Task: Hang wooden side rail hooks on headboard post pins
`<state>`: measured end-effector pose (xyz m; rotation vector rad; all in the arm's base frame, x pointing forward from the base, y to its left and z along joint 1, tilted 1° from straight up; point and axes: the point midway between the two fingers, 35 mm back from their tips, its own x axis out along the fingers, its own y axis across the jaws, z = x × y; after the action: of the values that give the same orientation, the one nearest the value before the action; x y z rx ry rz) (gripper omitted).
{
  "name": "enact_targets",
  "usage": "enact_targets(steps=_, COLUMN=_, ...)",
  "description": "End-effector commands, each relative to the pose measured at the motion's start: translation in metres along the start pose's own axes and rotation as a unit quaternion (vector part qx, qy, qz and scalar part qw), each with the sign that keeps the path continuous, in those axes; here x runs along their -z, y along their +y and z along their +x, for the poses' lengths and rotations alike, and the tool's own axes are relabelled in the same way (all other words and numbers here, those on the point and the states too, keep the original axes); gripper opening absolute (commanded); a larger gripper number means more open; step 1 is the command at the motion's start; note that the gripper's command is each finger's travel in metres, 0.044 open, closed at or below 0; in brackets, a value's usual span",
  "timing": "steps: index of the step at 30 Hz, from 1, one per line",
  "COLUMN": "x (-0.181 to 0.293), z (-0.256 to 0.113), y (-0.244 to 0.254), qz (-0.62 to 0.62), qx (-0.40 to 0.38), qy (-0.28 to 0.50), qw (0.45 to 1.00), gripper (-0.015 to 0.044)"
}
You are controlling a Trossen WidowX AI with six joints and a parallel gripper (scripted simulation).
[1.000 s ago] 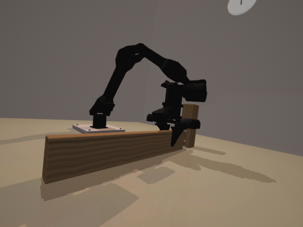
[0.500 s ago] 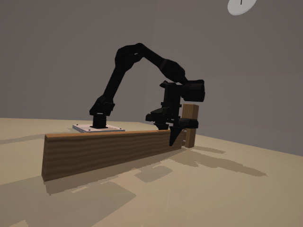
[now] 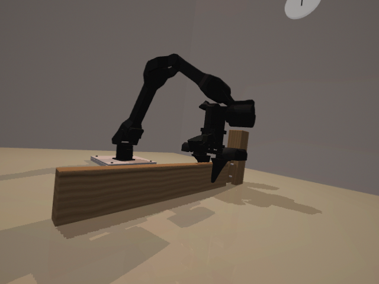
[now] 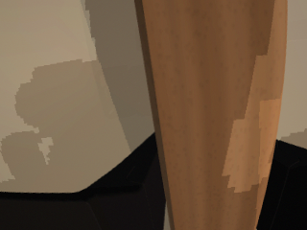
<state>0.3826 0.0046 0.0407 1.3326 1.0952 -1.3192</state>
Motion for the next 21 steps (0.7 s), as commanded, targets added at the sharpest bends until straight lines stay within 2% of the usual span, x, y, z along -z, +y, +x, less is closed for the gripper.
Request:
enact_targets(steps=1, x=0.0000, z=-0.0004, y=0.0002, qz=0.004, qx=0.001, qy=-0.001, qw=1.000, gripper=0.0000)
enact_targets(steps=21, x=0.0000, z=-0.0038, y=0.0003, qz=0.006, qx=0.002, qy=-0.001, qw=1.000, gripper=0.0000)
